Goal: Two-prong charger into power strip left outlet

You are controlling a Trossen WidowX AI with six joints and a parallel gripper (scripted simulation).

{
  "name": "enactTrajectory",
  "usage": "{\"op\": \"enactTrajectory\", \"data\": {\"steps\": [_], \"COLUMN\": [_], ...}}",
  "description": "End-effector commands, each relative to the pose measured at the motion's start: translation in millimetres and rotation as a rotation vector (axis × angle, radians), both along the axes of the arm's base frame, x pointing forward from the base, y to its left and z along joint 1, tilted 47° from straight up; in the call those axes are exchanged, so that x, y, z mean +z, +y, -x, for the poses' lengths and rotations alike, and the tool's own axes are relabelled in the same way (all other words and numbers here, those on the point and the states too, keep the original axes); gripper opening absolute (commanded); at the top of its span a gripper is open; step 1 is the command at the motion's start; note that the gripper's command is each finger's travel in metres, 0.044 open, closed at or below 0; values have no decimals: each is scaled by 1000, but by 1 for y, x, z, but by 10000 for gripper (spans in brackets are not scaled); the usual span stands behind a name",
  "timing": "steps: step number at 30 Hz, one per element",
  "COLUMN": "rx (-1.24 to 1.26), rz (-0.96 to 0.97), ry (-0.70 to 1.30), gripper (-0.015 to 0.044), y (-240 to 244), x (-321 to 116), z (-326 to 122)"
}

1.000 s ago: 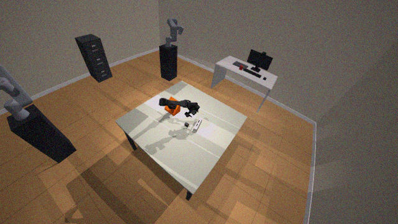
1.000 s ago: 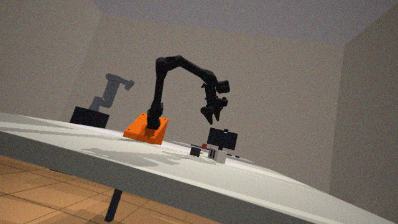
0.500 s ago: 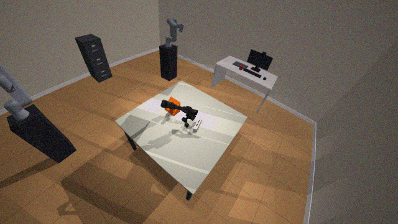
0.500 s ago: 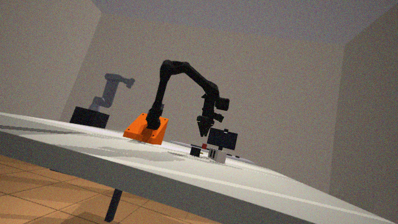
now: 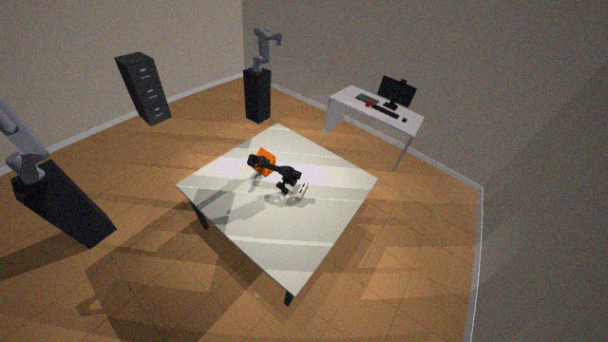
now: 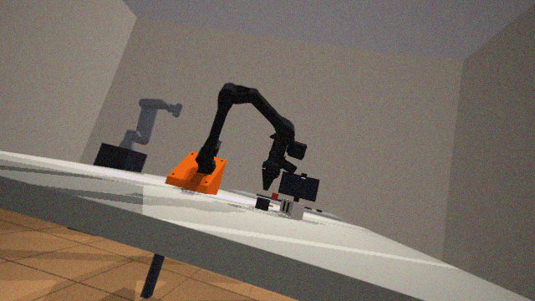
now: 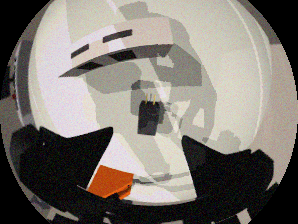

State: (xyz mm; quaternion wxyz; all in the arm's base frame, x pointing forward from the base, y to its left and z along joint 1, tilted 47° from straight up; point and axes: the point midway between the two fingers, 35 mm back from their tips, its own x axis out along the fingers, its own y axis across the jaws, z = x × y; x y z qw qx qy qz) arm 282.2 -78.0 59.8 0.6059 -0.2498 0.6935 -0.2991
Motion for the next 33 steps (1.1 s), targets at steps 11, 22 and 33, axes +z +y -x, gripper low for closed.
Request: {"op": "enactTrajectory", "data": {"steps": [11, 22, 33], "rx": [5, 5, 5], "rz": [6, 6, 7], "ry": [11, 11, 11], "gripper": [440, 440, 440], "y": [-12, -24, -37], "x": [-14, -26, -38], "z": [1, 2, 3]}}
